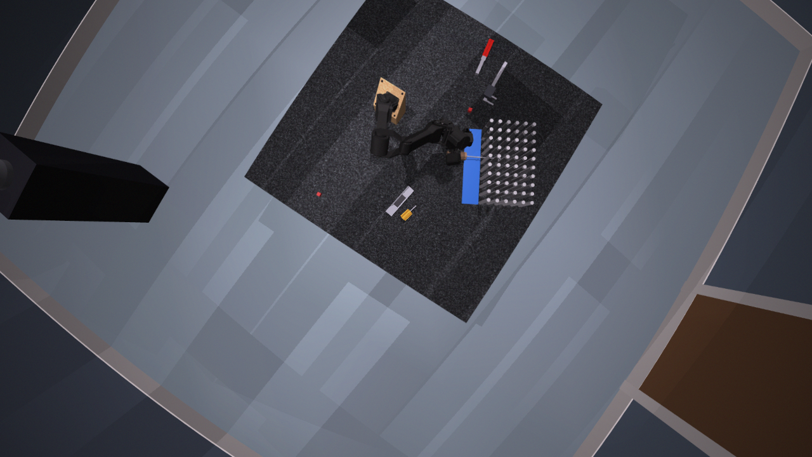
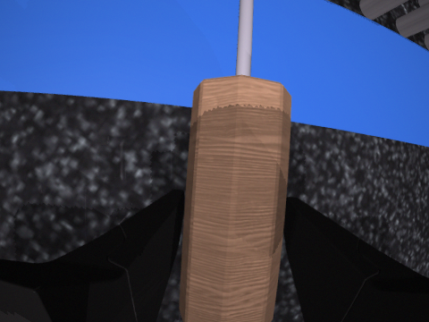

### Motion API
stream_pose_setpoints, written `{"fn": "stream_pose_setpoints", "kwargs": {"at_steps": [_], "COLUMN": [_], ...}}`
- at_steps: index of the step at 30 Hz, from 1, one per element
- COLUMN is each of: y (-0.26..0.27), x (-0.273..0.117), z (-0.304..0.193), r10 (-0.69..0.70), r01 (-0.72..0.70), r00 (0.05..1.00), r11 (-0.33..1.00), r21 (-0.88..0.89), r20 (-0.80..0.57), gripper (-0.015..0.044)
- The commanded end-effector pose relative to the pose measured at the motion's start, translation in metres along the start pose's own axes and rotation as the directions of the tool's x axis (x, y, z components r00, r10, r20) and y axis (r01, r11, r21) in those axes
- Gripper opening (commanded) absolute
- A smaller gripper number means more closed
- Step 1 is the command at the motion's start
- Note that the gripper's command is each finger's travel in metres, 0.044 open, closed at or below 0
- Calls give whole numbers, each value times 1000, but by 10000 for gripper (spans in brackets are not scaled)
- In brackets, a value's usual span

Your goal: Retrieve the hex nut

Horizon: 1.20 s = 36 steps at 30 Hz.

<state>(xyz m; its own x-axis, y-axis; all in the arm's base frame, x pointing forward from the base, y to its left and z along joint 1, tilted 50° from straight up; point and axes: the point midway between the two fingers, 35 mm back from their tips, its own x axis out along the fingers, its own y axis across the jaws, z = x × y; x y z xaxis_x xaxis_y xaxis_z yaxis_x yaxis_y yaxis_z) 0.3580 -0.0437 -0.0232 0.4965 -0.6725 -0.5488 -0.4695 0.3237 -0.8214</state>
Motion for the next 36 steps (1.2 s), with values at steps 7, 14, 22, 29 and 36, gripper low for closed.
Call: {"fn": "stream_pose_setpoints", "kwargs": {"at_steps": [7,14,22,29,36], "y": [0,0,0,0,0], "x": [-3,-5,-7,-8,-10], "z": [-5,-9,-14,-18,-22], "r10": [2,2,2,2,2], "r01": [-2,-2,-2,-2,-2], "r00": [1000,1000,1000,1000,1000], "r11": [1000,1000,1000,1000,1000], "r21": [-2,-2,-2,-2,-3], "r20": [5,5,5,5,5], "gripper": [0,0,0,0,0]}}
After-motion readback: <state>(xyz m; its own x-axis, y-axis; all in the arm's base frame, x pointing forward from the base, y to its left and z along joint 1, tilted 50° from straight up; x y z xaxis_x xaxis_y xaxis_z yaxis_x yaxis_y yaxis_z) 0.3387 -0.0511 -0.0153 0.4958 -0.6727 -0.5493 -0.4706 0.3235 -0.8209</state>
